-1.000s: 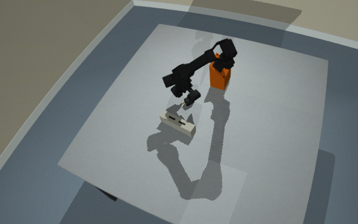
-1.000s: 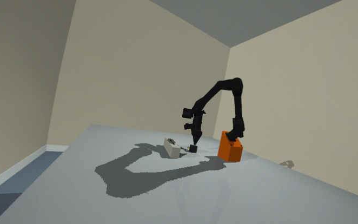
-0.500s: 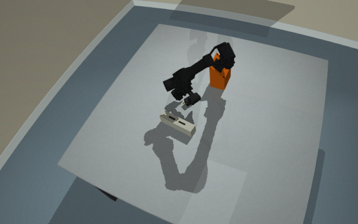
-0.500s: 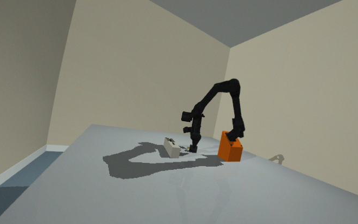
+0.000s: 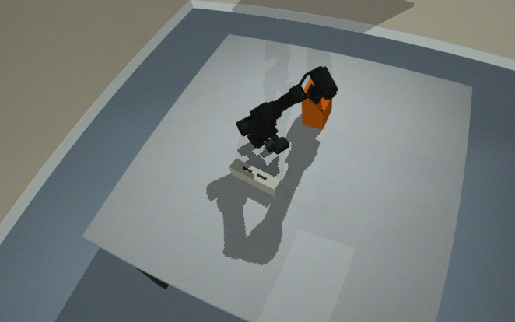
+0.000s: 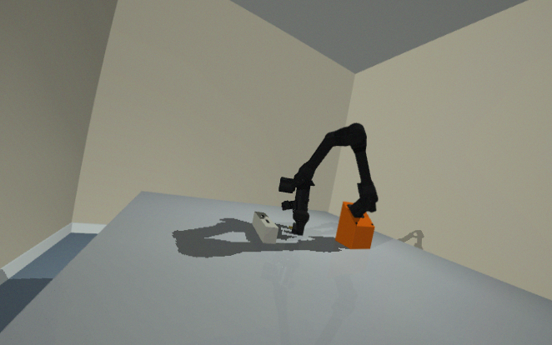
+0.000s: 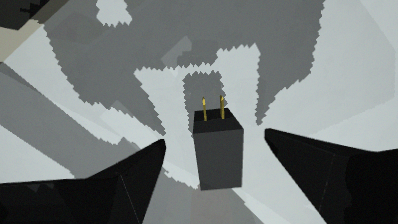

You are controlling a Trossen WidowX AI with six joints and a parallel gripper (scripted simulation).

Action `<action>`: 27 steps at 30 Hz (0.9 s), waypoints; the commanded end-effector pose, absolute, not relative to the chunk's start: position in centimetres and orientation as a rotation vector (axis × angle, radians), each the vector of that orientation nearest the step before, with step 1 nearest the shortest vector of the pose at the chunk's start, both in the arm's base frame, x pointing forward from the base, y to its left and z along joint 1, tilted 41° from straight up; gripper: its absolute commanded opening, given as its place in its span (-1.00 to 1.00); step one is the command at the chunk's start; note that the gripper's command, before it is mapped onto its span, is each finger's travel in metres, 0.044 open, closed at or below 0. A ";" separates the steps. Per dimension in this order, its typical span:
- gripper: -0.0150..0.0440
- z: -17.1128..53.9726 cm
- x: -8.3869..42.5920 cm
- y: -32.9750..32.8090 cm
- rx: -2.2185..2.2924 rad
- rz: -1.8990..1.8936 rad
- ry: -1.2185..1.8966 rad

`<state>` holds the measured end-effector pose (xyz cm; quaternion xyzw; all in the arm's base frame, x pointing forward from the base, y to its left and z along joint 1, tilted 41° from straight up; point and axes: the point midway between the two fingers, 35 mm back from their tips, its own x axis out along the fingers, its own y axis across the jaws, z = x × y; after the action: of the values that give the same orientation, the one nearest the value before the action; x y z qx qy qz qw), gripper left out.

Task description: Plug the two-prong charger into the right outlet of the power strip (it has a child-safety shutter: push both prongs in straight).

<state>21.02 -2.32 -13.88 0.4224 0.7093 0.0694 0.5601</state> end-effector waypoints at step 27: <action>-0.49 -12.1 20.9 -3.9 0.998 0.161 1.676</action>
<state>20.73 -2.90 -13.05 0.4259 0.7127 0.0689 0.5531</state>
